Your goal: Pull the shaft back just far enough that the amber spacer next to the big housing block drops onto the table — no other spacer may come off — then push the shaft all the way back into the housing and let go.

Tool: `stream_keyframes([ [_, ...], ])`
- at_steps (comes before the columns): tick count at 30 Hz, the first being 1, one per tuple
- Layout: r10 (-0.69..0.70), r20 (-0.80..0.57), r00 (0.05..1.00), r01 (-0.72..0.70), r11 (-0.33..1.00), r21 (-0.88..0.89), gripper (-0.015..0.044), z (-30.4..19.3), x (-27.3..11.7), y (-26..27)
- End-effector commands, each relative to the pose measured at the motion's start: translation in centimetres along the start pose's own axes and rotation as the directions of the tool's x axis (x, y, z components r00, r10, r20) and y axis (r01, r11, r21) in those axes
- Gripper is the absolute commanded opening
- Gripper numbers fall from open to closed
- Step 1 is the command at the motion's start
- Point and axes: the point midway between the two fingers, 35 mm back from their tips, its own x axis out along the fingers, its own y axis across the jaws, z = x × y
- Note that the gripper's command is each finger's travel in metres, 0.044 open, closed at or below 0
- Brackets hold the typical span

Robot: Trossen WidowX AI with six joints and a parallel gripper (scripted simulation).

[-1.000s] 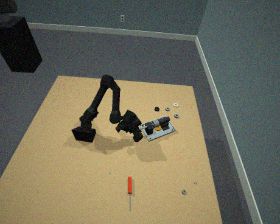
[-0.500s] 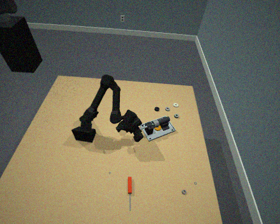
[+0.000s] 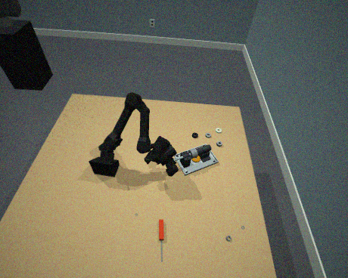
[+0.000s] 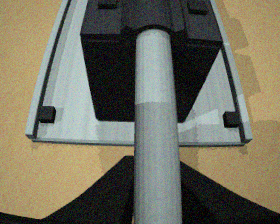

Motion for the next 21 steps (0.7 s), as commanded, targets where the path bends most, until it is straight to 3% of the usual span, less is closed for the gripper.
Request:
stream_keyframes([
  [1,0.003,0.003,1.0,-0.003,1.0,-0.011,0.0,0.54,0.51,0.12],
  [21,0.003,0.003,1.0,-0.003,1.0,-0.011,0.0,0.43,0.36,0.11],
])
